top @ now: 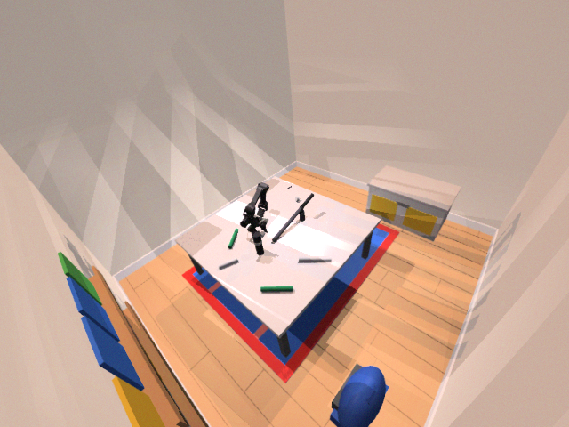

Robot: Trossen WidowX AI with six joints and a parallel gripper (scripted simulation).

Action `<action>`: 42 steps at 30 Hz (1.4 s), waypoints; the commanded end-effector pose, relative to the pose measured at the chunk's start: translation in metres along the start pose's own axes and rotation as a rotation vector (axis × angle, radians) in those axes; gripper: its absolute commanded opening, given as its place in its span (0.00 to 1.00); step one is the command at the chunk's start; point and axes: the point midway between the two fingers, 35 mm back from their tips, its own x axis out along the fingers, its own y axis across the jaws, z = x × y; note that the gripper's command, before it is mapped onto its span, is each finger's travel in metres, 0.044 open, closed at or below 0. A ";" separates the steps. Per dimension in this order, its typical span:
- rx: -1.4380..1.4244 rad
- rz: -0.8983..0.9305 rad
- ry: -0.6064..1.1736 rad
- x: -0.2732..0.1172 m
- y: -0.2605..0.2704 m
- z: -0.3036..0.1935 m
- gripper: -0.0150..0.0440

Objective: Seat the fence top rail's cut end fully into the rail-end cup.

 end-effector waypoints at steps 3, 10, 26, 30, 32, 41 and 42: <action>-0.002 -0.004 -0.003 0.010 -0.001 0.001 1.00; -0.010 -0.001 -0.005 0.021 -0.001 0.002 1.00; -0.015 0.000 -0.007 0.028 0.000 0.003 0.47; -0.013 0.000 -0.006 0.029 -0.001 0.003 0.39; -0.003 0.000 0.000 0.029 -0.002 0.003 0.30; 0.053 0.000 0.032 0.032 -0.007 0.002 0.25; 0.060 0.000 0.036 0.033 -0.007 0.002 0.25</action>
